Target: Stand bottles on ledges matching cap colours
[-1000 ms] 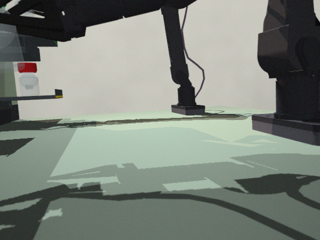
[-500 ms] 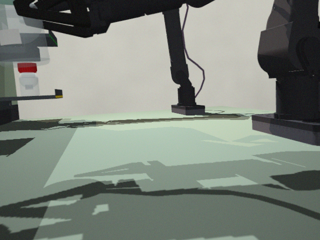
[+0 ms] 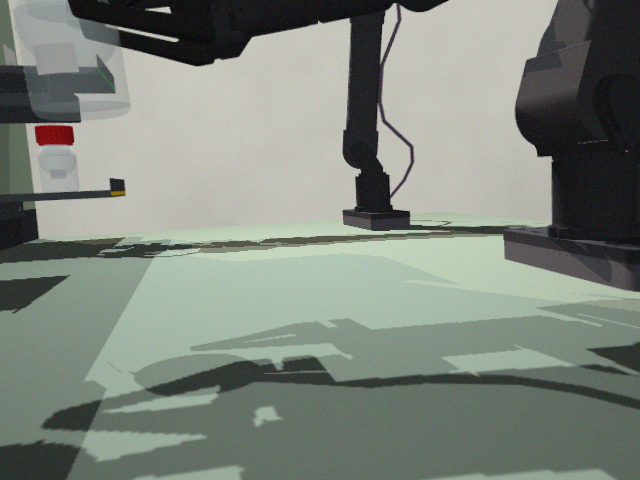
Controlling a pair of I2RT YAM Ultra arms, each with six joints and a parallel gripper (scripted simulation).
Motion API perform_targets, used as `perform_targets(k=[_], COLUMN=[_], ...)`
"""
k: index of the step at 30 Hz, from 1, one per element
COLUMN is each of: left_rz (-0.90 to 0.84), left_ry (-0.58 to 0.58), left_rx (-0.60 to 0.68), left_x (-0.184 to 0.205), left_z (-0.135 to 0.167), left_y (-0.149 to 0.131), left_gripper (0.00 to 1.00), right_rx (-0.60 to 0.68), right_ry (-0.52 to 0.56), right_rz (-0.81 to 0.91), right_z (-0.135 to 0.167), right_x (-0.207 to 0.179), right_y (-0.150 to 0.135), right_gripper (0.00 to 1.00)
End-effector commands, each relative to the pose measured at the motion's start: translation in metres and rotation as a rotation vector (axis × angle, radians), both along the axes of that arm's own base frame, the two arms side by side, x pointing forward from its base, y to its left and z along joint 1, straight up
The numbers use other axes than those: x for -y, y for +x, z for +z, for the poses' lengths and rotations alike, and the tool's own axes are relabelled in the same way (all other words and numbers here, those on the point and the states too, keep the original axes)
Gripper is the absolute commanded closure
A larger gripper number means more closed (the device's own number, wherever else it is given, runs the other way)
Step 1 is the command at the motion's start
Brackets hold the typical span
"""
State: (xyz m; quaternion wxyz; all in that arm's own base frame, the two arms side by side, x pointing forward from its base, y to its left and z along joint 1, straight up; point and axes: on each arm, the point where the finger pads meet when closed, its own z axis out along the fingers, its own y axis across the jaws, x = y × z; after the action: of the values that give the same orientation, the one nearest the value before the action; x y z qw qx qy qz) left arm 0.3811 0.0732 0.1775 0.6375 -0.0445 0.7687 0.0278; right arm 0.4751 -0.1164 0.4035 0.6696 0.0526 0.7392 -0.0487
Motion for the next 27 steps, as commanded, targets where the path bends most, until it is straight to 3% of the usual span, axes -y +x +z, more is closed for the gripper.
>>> perform_targets(k=[1,4,10,16,27], left_rz=[-0.003,-0.004,-0.003,-0.006,-0.004], left_ry=[0.021,0.031,0.028,0.03,0.034], left_rx=[0.064,0.1,0.09,0.096,0.111], left_x=[-0.001,-0.001,-0.001,0.0,-0.001], left_z=[0.02,0.033,0.031,0.033,0.037], left_y=[-0.005,-0.005,-0.006,-0.007,-0.007], left_gripper=[0.51,0.51,0.51,0.51,0.51], right_rx=[0.063,0.091,0.073,0.025,0.018], right_ry=[-0.025,-0.037,-0.033,-0.016,-0.014], right_rz=[-0.002,-0.005,-0.001,0.005,0.011], right_z=[0.025,0.033,0.024,0.006,0.0], right_x=[-0.001,-0.003,-0.008,-0.011,-0.014], right_y=[-0.026,-0.04,-0.067,-0.081,-0.101], right_gripper=[0.48,0.48,0.48,0.48,0.48])
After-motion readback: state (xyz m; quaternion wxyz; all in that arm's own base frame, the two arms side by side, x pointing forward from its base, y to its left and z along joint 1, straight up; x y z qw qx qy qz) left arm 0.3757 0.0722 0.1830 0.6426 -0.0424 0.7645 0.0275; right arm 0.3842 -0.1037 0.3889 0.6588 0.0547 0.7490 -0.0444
